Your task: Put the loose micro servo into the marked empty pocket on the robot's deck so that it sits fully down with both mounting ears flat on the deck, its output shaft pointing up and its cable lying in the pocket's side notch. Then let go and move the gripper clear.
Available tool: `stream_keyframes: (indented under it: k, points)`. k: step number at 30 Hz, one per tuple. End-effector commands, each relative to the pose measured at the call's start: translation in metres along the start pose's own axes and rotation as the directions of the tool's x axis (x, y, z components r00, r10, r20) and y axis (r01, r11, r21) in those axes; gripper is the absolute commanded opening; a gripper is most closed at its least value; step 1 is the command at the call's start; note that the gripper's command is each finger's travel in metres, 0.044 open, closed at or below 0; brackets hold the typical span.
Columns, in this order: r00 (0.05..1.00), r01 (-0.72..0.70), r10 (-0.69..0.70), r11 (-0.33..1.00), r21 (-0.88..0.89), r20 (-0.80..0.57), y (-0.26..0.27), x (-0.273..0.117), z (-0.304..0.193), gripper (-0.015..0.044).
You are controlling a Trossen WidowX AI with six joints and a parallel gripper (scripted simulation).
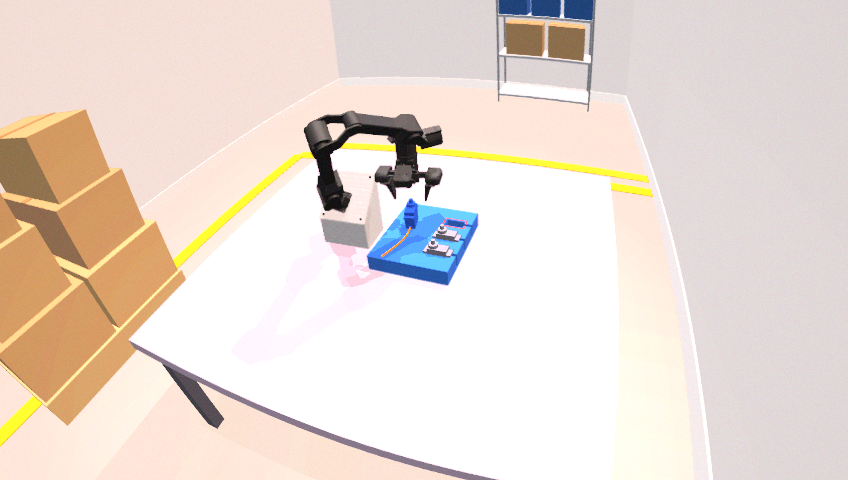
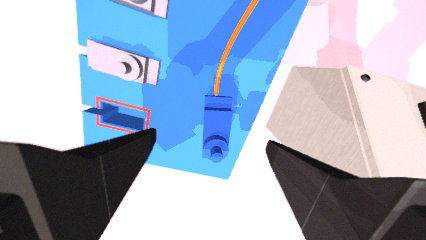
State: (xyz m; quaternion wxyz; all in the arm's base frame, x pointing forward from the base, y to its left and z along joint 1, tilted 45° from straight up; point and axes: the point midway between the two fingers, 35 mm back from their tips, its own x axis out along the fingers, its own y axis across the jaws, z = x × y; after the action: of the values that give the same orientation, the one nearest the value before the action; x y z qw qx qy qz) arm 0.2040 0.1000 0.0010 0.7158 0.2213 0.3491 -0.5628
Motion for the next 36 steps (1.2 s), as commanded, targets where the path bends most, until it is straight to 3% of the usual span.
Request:
stream_keyframes:
  k: [1, 30, 36]
  points:
    - [0.999, -0.008, 0.011, 0.998, -0.065, 0.05, -0.006, 0.003, -0.003, 0.044]
    - [0.999, -0.008, 0.011, 0.998, -0.064, 0.052, -0.006, 0.048, 0.0, 0.044]
    - [0.999, -0.008, 0.011, 0.998, -0.064, 0.052, -0.006, 0.048, 0.0, 0.0282]
